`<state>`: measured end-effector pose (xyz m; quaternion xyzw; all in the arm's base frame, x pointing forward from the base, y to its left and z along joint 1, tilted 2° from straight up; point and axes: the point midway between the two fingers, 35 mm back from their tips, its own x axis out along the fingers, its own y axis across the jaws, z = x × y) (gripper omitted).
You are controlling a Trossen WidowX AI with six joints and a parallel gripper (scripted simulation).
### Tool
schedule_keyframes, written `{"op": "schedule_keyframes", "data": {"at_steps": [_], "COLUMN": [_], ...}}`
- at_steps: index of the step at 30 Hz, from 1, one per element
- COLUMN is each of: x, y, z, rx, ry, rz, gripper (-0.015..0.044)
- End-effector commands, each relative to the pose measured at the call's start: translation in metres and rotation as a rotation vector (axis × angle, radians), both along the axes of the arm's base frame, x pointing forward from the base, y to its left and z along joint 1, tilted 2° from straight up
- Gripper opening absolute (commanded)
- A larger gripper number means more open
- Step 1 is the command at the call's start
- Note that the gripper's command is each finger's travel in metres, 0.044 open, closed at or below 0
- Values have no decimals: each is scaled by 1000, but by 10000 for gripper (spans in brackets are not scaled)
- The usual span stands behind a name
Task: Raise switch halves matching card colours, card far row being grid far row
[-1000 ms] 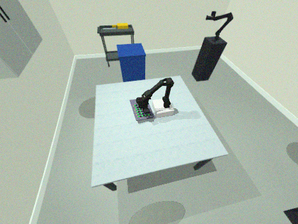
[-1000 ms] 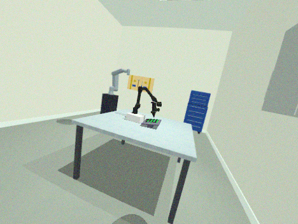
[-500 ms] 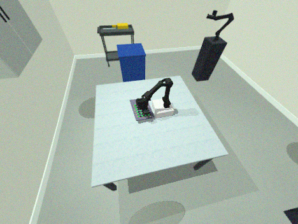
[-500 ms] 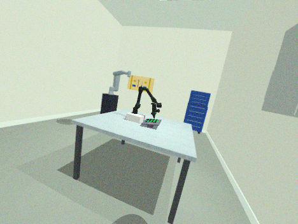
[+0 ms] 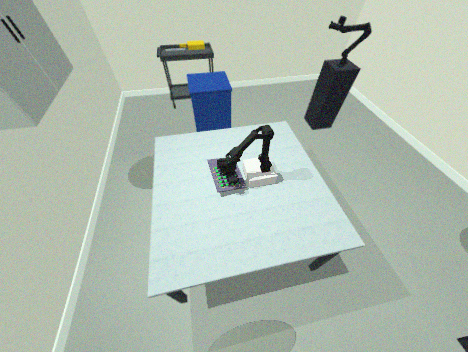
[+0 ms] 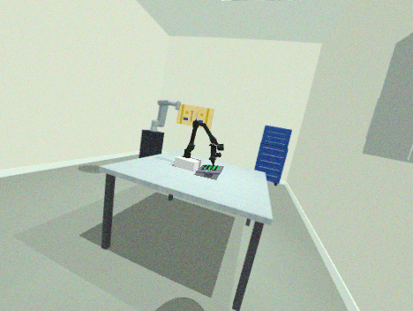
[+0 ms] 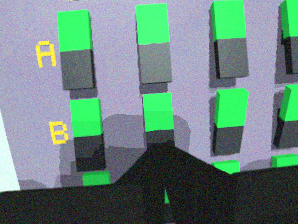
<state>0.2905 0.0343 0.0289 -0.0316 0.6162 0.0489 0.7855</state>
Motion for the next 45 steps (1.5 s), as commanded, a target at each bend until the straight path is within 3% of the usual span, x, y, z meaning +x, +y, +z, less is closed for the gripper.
{"op": "schedule_keyframes", "data": {"at_steps": [1,45], "x": [0,1], "y": [0,0], "z": [-1,-5], "rx": [-2,-2], "ry": [-1,-1], "rz": [-5,-5], "gripper": [0,0]}}
